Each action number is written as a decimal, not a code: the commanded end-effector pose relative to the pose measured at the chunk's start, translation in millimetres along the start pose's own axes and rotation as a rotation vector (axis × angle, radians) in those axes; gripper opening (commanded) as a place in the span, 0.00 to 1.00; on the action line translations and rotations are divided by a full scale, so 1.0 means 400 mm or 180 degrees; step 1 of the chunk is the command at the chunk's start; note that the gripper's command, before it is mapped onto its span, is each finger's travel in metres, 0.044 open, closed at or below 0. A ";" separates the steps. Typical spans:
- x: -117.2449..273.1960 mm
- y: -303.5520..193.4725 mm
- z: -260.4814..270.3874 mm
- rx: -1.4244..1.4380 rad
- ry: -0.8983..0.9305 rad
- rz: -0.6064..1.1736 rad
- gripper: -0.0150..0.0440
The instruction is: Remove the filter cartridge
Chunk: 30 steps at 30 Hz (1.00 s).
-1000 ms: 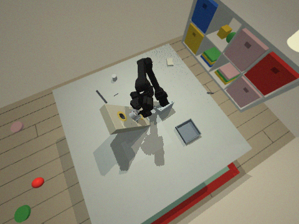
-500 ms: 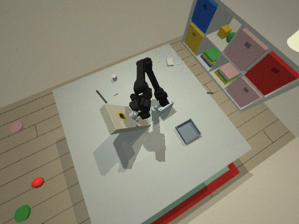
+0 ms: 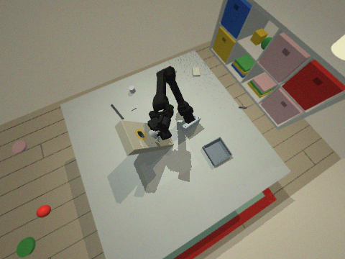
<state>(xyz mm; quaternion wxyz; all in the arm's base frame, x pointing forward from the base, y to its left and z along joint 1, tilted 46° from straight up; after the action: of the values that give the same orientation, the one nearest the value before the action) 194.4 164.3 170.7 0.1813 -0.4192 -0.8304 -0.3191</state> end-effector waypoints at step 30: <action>0.013 0.044 -0.005 0.0011 -0.0009 -0.0004 0.25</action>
<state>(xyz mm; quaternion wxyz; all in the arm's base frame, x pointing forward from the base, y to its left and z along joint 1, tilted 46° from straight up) 199.7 166.5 175.0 0.1817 -0.4199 -0.8315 -0.3150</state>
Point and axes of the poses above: the point midway between the two fingers, 35 mm back from their tips, its own x axis back along the fingers, its own z axis across the jaws, y = z × x, the point moved 8 cm from there along x, back along the fingers, and after that the axes turned 4 degrees about x, right-handed, at the moved point
